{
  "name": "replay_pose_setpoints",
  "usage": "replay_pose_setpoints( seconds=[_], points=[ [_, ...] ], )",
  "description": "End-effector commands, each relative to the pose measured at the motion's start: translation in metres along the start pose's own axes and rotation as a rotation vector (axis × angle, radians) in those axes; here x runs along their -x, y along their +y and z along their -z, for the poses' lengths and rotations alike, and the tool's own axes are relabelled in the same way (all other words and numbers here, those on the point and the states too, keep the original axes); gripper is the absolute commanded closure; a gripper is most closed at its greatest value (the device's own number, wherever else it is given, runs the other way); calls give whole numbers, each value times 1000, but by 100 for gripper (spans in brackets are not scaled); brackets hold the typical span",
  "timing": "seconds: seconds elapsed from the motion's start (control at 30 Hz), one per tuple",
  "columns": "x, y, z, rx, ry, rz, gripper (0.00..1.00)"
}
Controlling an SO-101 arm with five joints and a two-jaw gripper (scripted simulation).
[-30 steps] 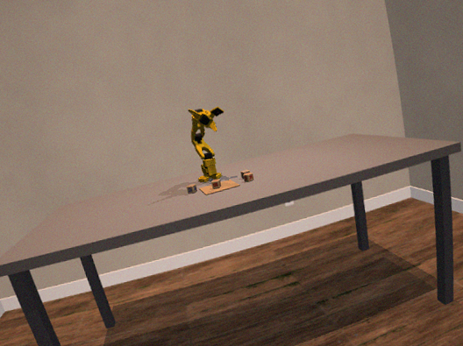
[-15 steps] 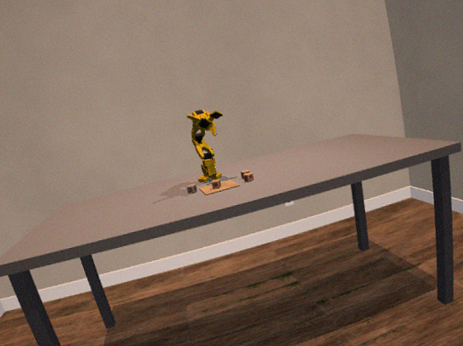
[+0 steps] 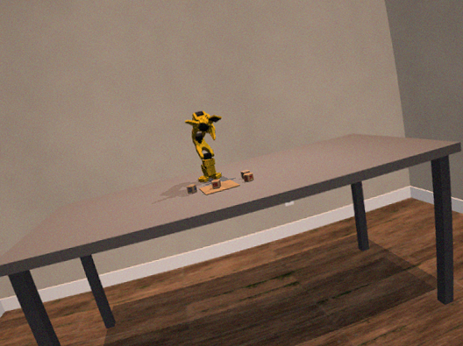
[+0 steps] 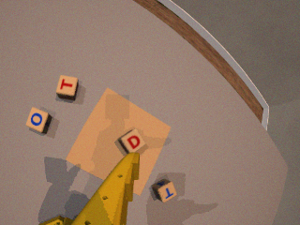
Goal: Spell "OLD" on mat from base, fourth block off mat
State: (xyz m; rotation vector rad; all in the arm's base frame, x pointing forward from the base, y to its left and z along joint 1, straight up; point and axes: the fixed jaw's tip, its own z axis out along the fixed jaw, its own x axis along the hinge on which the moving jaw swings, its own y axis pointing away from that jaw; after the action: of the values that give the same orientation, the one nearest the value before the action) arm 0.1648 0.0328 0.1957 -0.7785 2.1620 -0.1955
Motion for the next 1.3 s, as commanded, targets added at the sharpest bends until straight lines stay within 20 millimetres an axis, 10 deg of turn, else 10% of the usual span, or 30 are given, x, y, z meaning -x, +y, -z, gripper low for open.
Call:
replay_pose_setpoints(
  seconds=[0.0, 1.27],
  points=[
    [2, -3, 3, -18, -18, -21, 0],
    [-33, 2, -11, 8, 193, -301, 0]
  ],
)
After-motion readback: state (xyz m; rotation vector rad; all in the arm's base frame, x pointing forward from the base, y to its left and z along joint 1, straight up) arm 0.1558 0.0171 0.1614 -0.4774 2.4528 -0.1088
